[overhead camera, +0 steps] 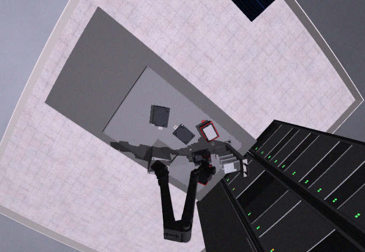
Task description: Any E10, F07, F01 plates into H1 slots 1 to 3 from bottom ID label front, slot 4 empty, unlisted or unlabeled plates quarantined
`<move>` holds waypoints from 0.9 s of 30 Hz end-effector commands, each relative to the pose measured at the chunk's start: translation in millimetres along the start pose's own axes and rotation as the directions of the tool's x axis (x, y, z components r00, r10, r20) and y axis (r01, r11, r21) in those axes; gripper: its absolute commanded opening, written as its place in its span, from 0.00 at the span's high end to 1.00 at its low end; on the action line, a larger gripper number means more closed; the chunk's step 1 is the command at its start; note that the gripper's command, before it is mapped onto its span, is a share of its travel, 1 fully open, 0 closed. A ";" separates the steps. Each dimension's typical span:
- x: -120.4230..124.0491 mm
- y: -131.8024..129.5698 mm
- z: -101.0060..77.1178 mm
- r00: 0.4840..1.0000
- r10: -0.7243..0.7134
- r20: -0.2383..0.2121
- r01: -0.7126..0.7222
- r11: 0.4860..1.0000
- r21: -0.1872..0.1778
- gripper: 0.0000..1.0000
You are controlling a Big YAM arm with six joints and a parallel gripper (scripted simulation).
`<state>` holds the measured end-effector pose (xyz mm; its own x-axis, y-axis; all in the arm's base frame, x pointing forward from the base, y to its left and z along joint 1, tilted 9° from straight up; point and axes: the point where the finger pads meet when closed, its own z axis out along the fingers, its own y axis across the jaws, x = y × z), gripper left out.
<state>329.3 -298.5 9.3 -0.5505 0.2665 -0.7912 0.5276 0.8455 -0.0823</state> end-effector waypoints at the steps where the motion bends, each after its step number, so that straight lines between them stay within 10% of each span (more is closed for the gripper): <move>1: -19.6 -3.3 2.4 0.999 -0.005 0.040 0.005 1.000 0.007 0.00; 27: 1.6 -7.0 -23.1 0.999 -0.012 0.053 0.011 1.000 0.017 0.00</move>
<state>312.3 -288.6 8.7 -0.5451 0.2619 -0.7964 0.5275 0.8455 -0.0830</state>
